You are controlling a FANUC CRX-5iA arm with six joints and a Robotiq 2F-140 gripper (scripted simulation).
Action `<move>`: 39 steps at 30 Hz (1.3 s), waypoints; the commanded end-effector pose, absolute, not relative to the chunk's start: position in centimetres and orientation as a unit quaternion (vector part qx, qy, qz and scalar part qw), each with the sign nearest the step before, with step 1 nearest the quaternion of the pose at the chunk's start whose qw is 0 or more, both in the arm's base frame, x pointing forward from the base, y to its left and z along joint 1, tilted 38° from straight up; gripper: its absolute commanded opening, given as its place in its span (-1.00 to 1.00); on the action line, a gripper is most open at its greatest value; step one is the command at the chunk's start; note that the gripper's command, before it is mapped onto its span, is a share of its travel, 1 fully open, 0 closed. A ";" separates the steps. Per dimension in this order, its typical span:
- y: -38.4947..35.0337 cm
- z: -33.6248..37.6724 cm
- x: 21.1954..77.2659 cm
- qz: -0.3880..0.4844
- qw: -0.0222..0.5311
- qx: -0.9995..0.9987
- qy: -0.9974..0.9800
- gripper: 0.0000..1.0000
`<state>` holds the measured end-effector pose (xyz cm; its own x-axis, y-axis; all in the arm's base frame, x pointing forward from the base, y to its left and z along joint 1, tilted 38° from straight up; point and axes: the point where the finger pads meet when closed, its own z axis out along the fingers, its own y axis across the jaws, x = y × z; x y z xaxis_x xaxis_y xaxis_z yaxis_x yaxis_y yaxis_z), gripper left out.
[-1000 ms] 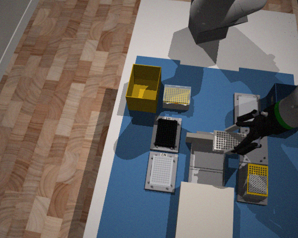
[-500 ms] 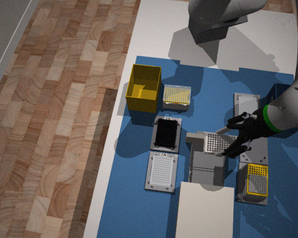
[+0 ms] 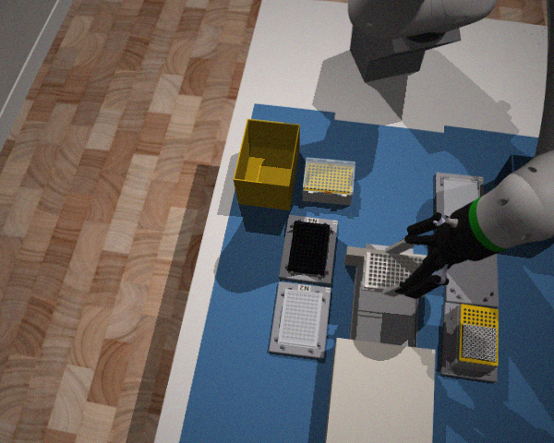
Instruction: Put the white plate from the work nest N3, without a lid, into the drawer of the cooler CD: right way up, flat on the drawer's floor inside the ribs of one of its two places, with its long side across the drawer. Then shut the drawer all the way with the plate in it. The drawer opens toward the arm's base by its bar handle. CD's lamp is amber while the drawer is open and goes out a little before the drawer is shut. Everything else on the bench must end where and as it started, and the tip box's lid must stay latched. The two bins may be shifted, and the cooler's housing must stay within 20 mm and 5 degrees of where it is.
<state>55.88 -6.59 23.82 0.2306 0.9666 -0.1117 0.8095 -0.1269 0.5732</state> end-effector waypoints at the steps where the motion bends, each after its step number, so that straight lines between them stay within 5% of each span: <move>1: -6.8 23.8 56.0 0.145 0.270 0.736 0.603 -1.00; 39: -6.0 21.2 57.9 0.145 0.270 0.736 0.603 -1.00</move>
<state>57.72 -6.00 21.40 0.2303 0.9667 -0.1115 0.8099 -0.1269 0.5727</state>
